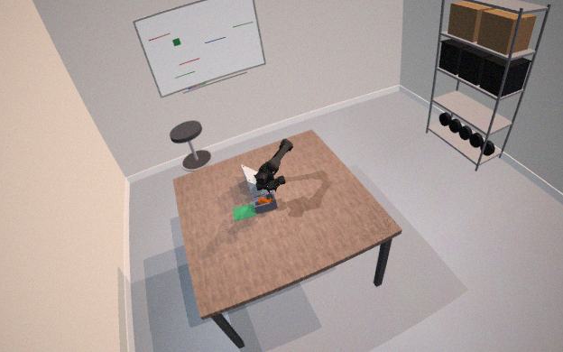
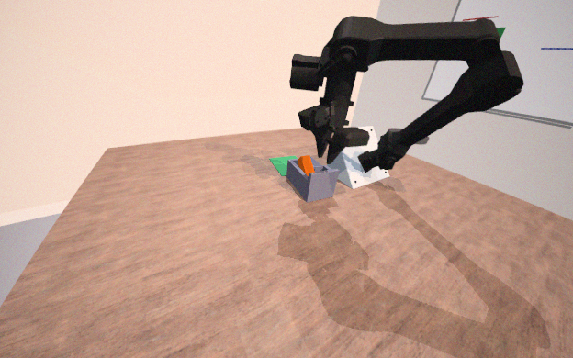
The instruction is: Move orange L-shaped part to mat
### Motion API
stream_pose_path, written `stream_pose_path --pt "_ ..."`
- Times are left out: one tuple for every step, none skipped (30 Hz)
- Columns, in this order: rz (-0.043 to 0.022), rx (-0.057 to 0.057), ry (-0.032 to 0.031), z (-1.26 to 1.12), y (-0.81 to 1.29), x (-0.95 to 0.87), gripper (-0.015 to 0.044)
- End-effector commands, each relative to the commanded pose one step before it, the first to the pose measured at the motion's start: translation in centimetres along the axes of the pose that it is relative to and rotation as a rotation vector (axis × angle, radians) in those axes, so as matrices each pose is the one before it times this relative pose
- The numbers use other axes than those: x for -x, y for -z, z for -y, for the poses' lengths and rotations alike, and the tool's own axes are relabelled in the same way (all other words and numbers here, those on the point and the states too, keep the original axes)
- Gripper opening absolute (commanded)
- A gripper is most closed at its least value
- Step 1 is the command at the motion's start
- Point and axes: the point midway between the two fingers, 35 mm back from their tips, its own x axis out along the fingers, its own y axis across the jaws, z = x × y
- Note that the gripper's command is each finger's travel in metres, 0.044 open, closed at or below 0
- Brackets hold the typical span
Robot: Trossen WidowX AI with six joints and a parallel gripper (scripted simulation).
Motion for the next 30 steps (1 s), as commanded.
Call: stream_pose_path --pt "-0.00877 0.0033 -0.00253 0.322 0.37 2.304 0.018" --pt "0.0 0.0 0.0 0.0 0.0 0.0 0.018" --pt "0.0 0.0 0.0 0.0 0.0 0.0 0.018" --pt "0.0 0.0 0.0 0.0 0.0 0.0 0.018" --pt "0.0 0.0 0.0 0.0 0.0 0.0 0.018" --pt "0.0 0.0 0.0 0.0 0.0 0.0 0.018" --pt "0.0 0.0 0.0 0.0 0.0 0.0 0.018" --pt "0.00555 -0.0029 -0.00178 -0.196 -0.042 -0.365 0.018" --pt "0.0 0.0 0.0 0.0 0.0 0.0 0.018" --pt "0.0 0.0 0.0 0.0 0.0 0.0 0.018" --pt "0.0 0.0 0.0 0.0 0.0 0.0 0.018" --pt "0.0 0.0 0.0 0.0 0.0 0.0 0.018" --pt "0.0 0.0 0.0 0.0 0.0 0.0 0.018" --pt "0.0 0.0 0.0 0.0 0.0 0.0 0.018" --pt "0.0 0.0 0.0 0.0 0.0 0.0 0.018" --pt "0.0 0.0 0.0 0.0 0.0 0.0 0.018" --pt "0.0 0.0 0.0 0.0 0.0 0.0 0.018" --pt "0.0 0.0 0.0 0.0 0.0 0.0 0.018" --pt "0.0 0.0 0.0 0.0 0.0 0.0 0.018" --pt "0.0 0.0 0.0 0.0 0.0 0.0 0.018" --pt "0.0 0.0 0.0 0.0 0.0 0.0 0.018" --pt "0.0 0.0 0.0 0.0 0.0 0.0 0.018" --pt "0.0 0.0 0.0 0.0 0.0 0.0 0.018" --pt "0.0 0.0 0.0 0.0 0.0 0.0 0.018" --pt "0.0 0.0 0.0 0.0 0.0 0.0 0.018" --pt "0.0 0.0 0.0 0.0 0.0 0.0 0.018" --pt "0.0 0.0 0.0 0.0 0.0 0.0 0.018" --pt "0.0 0.0 0.0 0.0 0.0 0.0 0.018" --pt "0.0 0.0 0.0 0.0 0.0 0.0 0.018" --pt "0.0 0.0 0.0 0.0 0.0 0.0 0.018"
